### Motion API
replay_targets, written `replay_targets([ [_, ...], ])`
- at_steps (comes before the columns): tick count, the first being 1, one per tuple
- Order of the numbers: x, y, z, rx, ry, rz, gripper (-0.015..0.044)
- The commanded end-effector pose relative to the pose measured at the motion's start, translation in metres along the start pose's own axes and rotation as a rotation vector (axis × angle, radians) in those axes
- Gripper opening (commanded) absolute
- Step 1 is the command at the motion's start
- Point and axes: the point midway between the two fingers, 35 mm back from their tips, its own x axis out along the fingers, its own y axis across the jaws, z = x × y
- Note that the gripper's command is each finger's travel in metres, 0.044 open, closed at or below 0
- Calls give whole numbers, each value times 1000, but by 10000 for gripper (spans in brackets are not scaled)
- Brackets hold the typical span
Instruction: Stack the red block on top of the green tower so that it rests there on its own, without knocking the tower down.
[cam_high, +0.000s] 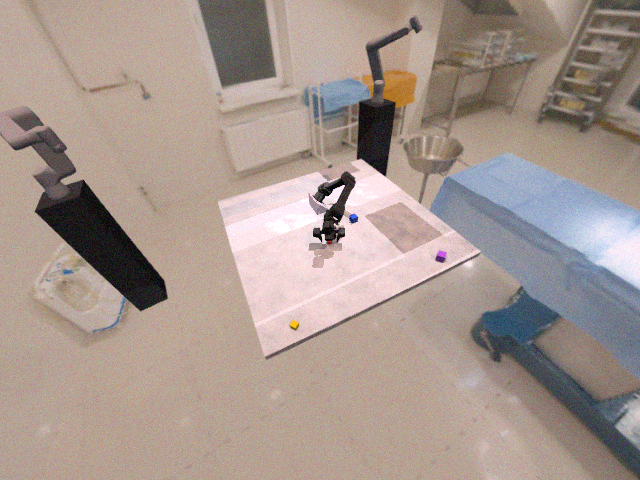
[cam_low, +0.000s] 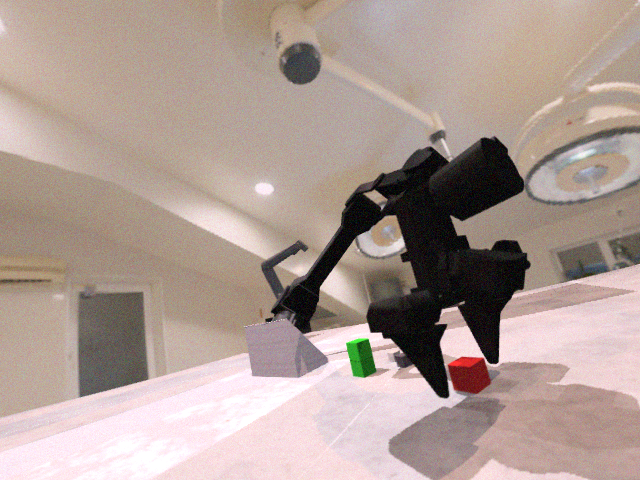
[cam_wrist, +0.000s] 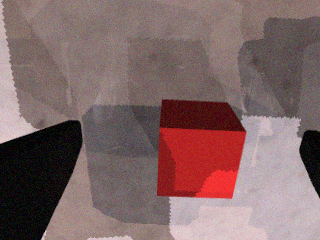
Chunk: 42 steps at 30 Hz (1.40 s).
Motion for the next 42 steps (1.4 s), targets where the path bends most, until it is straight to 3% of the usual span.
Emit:
replay_targets([
  [1, 2, 0, -1, 7, 3, 4, 440],
  [7, 1, 0, -1, 7, 3, 4, 440],
  [20, 1, 0, -1, 7, 3, 4, 99],
  [27, 1, 0, -1, 7, 3, 4, 52],
  [29, -2, 0, -1, 7, 3, 3, 0],
  [42, -65, -1, 0, 7, 2, 1, 0],
])
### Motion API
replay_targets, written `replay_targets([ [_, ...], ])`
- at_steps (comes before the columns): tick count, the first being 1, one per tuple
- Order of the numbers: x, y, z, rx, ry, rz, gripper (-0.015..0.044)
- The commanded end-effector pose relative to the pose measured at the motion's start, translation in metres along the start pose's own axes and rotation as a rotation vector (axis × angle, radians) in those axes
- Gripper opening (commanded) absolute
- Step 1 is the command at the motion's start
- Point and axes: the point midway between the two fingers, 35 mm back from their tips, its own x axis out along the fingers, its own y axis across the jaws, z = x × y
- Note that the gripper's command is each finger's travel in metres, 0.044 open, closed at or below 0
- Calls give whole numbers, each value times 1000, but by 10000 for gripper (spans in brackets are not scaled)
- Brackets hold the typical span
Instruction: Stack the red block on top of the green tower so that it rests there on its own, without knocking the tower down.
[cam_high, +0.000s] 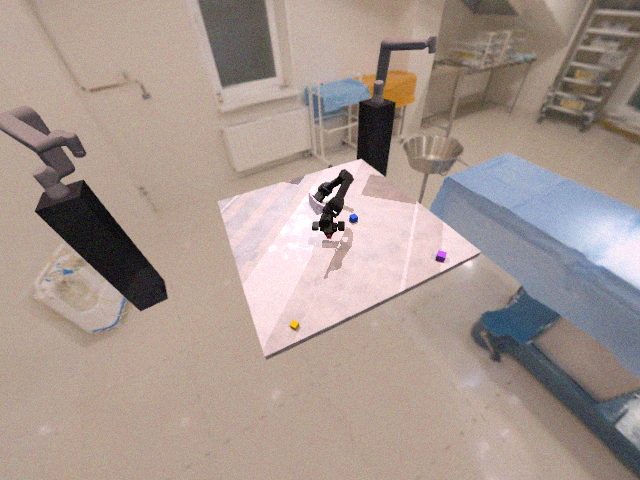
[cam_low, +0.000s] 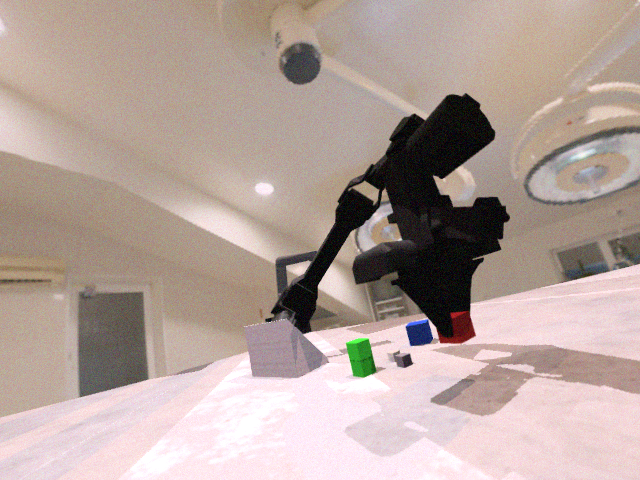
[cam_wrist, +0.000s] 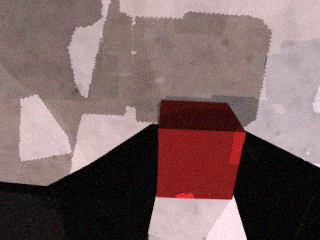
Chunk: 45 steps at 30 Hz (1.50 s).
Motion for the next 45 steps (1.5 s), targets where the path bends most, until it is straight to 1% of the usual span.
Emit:
replay_targets([
  [1, -21, 1, 1, -8, -3, -5, 0],
  [13, -68, 1, 1, -8, -3, -6, 0],
  [16, -65, 0, 1, -3, -8, -2, 0],
  [22, -70, 0, -1, -8, -3, -7, 0],
  [45, -81, -11, -79, -4, -2, -10, 0],
])
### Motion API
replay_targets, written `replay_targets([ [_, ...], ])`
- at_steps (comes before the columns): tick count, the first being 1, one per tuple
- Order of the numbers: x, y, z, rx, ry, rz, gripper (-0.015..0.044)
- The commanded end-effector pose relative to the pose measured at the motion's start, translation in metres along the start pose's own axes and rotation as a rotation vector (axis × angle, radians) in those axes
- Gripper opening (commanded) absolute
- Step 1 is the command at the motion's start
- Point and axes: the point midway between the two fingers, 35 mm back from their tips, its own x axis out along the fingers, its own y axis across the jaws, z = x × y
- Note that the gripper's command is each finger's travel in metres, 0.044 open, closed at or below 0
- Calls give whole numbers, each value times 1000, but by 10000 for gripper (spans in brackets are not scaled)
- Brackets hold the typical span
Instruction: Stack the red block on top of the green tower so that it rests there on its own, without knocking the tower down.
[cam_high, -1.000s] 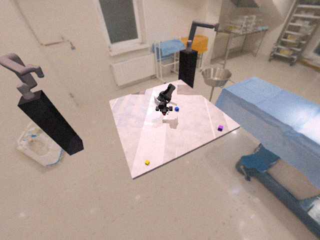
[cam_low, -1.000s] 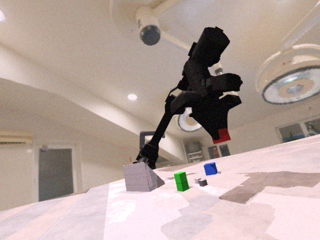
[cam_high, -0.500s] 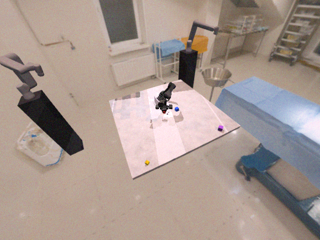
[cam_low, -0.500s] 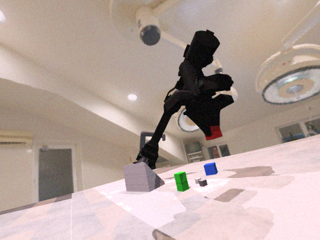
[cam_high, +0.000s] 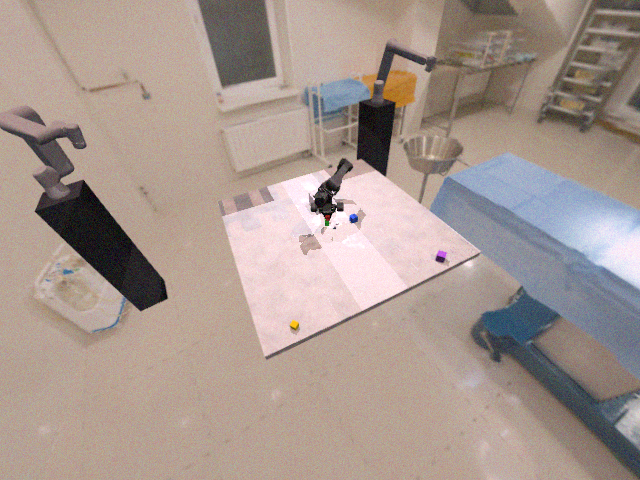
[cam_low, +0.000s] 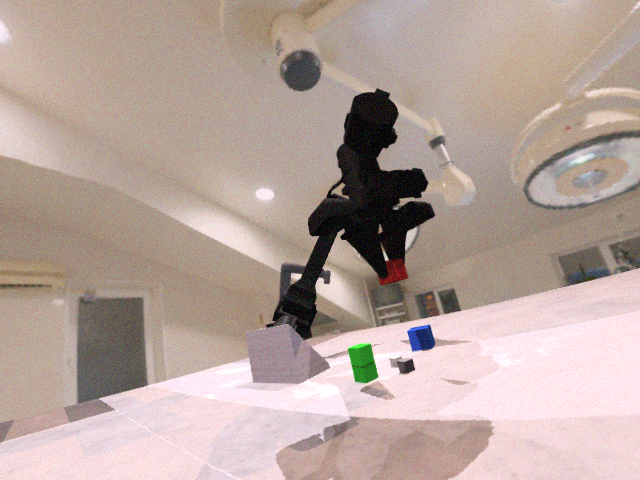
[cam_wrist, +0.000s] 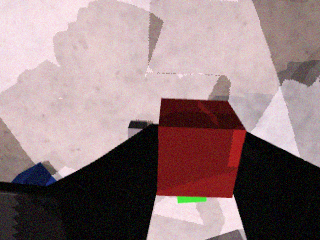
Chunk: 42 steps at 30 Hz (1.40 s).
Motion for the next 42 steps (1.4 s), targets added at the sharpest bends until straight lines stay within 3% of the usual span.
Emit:
replay_targets([
  [1, 2, -3, -16, 0, 7, -2, 0],
  [23, 14, -12, -96, 2, 12, 0, 0],
  [42, 56, -14, -99, 2, 12, 1, 0],
])
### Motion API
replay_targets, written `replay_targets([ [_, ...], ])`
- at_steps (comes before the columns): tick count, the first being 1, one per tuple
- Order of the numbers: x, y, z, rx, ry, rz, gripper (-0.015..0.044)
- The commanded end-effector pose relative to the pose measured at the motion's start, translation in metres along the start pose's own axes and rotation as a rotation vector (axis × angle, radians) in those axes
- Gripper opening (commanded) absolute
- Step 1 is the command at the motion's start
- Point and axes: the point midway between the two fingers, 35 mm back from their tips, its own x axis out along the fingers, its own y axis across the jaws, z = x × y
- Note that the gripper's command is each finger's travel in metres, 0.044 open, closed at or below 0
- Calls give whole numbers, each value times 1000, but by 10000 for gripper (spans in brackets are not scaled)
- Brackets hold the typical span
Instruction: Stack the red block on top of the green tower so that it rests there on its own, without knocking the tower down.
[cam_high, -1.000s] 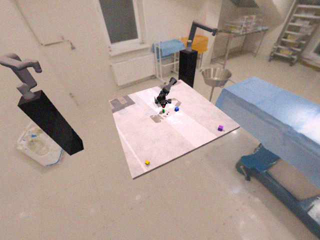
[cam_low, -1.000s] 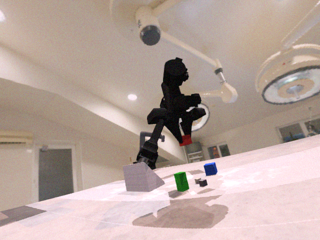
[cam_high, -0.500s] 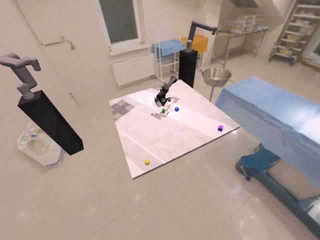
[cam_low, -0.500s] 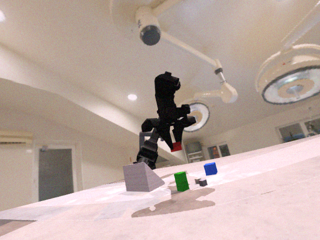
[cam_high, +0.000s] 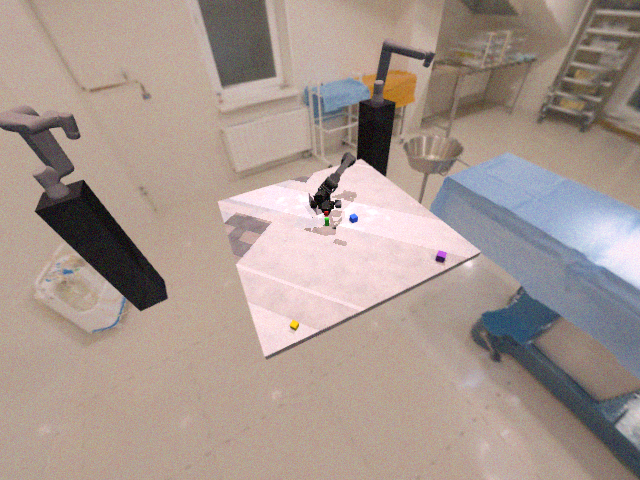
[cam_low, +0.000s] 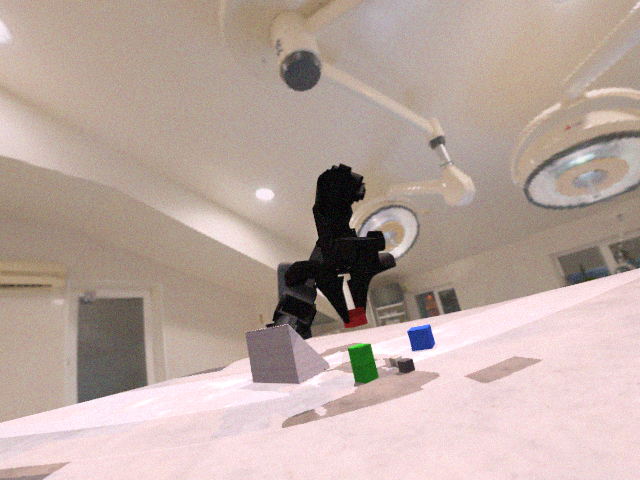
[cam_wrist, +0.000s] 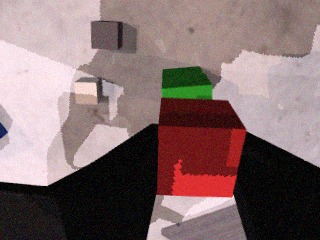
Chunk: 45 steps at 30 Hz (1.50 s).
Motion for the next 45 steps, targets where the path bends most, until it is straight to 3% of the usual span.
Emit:
replay_targets([
  [1, 11, 0, -2, 7, 5, 5, 0],
  [8, 31, 0, -4, 6, 5, 6, 0],
  [45, 30, 0, -4, 6, 5, 6, 0],
])
